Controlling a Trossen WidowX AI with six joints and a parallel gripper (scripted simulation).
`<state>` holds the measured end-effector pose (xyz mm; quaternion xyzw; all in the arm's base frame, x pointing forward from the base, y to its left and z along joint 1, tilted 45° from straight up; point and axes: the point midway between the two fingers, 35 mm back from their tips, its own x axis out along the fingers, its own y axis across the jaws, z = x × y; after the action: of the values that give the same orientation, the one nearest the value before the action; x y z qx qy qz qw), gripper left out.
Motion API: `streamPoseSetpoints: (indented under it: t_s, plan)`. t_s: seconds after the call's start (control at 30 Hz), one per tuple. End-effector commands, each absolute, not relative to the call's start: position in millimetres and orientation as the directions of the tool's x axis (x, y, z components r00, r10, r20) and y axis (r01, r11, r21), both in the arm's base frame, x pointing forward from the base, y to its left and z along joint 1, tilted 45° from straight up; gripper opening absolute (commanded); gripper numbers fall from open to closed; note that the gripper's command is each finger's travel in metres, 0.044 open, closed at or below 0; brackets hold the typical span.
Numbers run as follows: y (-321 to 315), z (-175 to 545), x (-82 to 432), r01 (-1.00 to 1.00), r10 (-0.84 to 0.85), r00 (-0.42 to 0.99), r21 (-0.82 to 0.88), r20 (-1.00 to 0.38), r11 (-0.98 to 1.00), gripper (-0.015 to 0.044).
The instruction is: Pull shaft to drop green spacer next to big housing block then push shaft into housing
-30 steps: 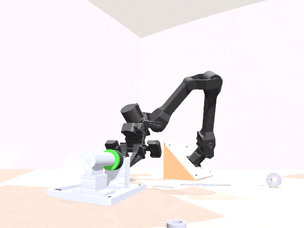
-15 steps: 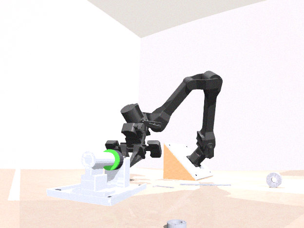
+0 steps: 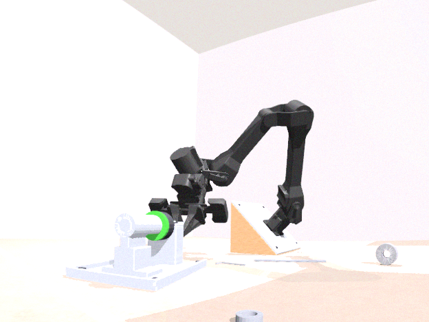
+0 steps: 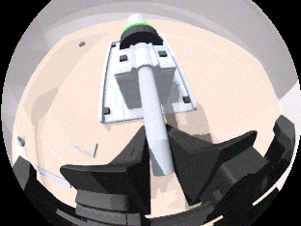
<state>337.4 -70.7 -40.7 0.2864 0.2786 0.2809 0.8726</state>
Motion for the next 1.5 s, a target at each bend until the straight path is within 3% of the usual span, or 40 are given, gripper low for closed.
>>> streamPoseSetpoints:
  t_s: [0.0, 1.47]
  plan:
    - [-70.7, -40.4, 336.5, -0.334, 0.651, 0.687, 0.654, -0.324, 0.679, 0.0000]
    - [-71.8, -41.7, 331.9, -0.334, 0.651, 0.687, 0.654, -0.324, 0.679, 0.0000]
